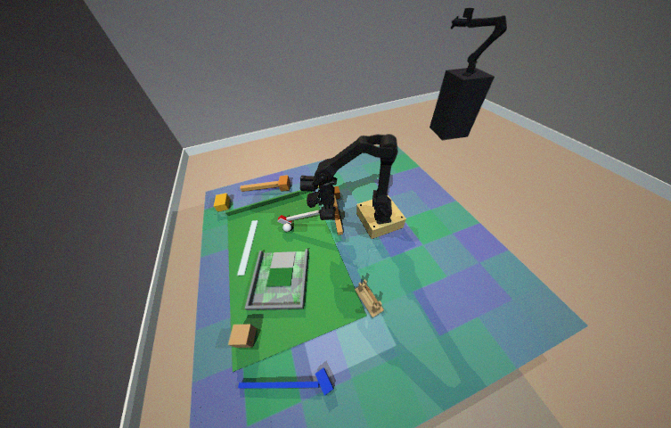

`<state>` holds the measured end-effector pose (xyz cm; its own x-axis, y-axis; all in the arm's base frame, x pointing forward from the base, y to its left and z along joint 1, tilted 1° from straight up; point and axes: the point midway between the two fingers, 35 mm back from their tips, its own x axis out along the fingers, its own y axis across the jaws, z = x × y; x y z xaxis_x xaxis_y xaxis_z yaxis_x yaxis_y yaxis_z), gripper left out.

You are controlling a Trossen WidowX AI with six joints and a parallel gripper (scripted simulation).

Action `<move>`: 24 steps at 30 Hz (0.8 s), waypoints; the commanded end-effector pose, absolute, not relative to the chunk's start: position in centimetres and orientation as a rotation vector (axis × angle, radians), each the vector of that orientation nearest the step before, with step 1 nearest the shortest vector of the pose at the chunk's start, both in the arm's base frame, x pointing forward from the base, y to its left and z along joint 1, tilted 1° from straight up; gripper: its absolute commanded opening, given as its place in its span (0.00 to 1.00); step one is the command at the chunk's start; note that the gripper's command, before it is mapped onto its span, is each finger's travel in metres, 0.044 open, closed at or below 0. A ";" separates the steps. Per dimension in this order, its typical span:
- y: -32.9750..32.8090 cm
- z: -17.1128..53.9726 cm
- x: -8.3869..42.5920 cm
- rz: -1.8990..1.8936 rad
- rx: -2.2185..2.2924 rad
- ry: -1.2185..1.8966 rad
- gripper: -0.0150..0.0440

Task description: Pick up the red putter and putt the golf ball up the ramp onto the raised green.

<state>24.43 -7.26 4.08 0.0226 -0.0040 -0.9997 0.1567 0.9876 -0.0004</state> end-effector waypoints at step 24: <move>-1.1 10.2 24.3 -0.117 0.123 1.539 0.25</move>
<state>24.11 -1.12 8.95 0.0126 0.0030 -0.9999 0.1476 0.9890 0.0048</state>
